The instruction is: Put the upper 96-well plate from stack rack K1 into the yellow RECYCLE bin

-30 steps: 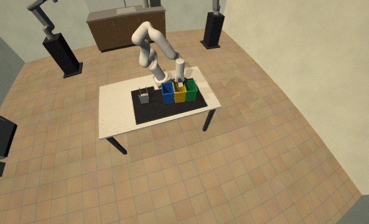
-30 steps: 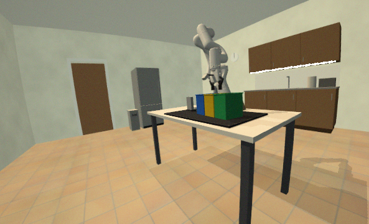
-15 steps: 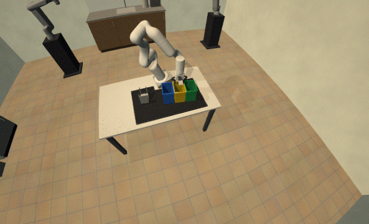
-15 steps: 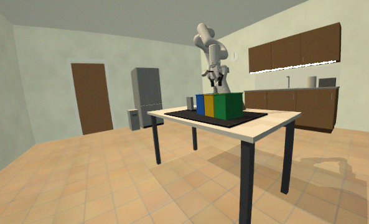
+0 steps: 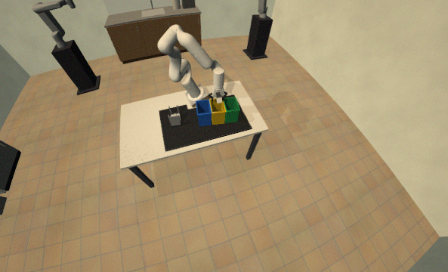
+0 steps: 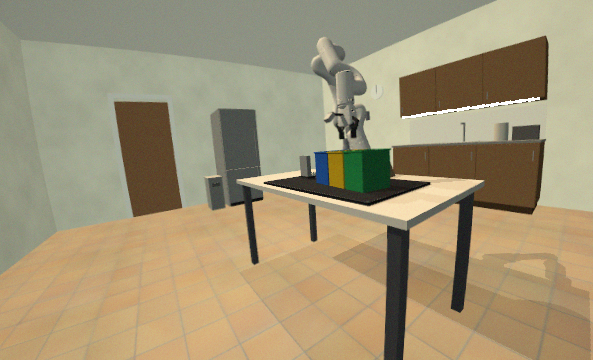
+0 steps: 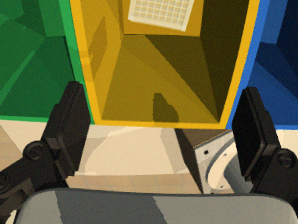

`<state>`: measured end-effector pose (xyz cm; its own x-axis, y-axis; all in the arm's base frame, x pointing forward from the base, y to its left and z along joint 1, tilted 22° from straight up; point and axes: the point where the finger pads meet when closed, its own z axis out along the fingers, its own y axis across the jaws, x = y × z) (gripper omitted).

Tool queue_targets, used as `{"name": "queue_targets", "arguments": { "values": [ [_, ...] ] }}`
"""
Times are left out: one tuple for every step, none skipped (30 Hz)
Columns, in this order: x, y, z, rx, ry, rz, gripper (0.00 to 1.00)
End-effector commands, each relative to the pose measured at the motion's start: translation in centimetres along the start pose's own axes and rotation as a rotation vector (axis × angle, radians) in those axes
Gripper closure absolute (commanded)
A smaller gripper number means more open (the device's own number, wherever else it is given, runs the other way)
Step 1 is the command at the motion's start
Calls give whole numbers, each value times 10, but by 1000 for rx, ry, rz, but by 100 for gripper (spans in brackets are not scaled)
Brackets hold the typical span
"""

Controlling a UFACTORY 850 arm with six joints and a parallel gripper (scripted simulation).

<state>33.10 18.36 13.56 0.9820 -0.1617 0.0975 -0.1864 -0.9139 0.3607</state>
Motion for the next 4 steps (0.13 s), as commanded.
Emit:
{"name": "queue_targets", "arguments": {
  "values": [
    [1, -1, -1, 1, 1, 0, 0],
    [1, -1, -1, 1, 1, 0, 0],
    [1, -1, -1, 1, 1, 0, 0],
    [1, -1, -1, 1, 1, 0, 0]
  ]
}}
